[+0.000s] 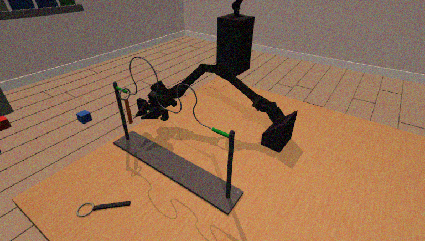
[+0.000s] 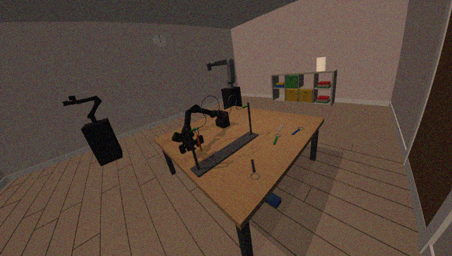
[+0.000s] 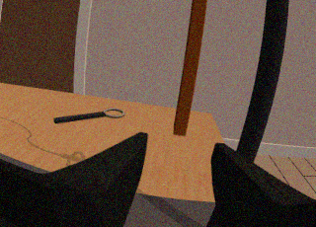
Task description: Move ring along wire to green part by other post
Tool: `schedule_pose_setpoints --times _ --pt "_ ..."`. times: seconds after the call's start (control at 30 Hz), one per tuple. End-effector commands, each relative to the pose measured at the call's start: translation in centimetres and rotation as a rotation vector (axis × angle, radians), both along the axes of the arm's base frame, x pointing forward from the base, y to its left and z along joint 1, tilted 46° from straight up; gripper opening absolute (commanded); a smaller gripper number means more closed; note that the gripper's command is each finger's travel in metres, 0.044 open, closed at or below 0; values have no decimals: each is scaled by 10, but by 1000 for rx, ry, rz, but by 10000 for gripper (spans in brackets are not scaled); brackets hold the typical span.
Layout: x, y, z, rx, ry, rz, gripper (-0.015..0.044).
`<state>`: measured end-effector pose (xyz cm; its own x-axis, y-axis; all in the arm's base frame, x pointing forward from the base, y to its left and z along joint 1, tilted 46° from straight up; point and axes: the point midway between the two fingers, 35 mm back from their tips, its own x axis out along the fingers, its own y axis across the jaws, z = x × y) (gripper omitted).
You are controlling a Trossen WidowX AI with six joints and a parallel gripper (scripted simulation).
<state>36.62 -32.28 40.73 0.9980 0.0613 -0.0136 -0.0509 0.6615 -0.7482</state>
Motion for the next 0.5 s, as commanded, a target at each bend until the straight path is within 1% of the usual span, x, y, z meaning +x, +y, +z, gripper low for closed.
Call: schedule_pose_setpoints --times 0.0,0.47 --pt "4 5 10 -3 -7 -18 160" --pt "21 4 10 -3 -8 -18 160"
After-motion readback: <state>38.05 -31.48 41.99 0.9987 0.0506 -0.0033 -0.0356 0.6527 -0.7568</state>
